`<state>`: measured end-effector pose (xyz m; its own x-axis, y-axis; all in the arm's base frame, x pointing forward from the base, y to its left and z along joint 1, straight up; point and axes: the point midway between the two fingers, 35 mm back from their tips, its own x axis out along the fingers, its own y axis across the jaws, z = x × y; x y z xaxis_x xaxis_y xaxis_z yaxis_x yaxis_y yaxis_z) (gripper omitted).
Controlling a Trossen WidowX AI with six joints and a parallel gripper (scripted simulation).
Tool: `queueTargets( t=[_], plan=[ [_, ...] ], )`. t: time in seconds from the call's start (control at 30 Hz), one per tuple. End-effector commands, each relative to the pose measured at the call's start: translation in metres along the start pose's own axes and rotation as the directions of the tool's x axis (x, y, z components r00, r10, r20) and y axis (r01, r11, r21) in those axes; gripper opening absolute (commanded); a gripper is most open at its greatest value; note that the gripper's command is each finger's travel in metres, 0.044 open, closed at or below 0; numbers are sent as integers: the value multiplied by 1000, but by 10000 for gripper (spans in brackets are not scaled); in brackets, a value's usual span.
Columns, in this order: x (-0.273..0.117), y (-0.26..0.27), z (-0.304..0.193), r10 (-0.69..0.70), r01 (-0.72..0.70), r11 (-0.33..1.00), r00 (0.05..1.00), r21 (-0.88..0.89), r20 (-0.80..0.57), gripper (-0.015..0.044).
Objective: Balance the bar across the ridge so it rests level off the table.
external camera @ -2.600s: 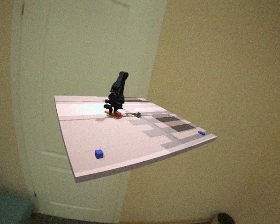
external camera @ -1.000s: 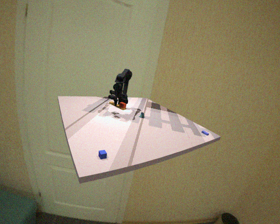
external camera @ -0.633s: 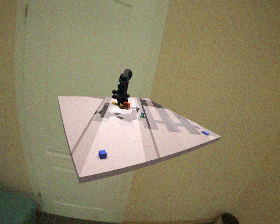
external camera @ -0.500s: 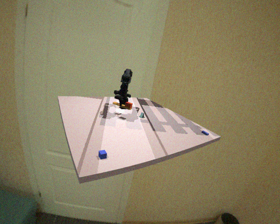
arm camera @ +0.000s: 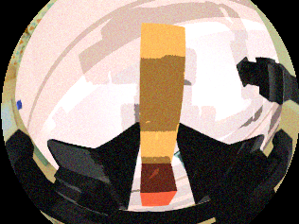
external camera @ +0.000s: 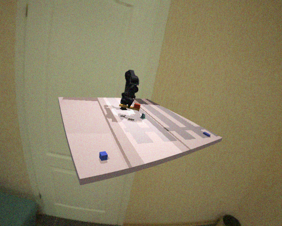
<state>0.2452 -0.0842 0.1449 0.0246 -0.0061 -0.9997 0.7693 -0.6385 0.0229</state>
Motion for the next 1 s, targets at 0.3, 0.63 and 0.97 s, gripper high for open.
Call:
queueTargets(
  t=[0.3, 0.63, 0.97],
  plan=[
    [-1, -24, -44, -3, 2, 952, 1000, -305, -2, 0],
    [-1, -45, -76, -5, 2, 849, 1000, -529, -4, 0],
    [-2, -66, -108, -7, -1, 693, 1000, -721, -7, 0]
  ],
)
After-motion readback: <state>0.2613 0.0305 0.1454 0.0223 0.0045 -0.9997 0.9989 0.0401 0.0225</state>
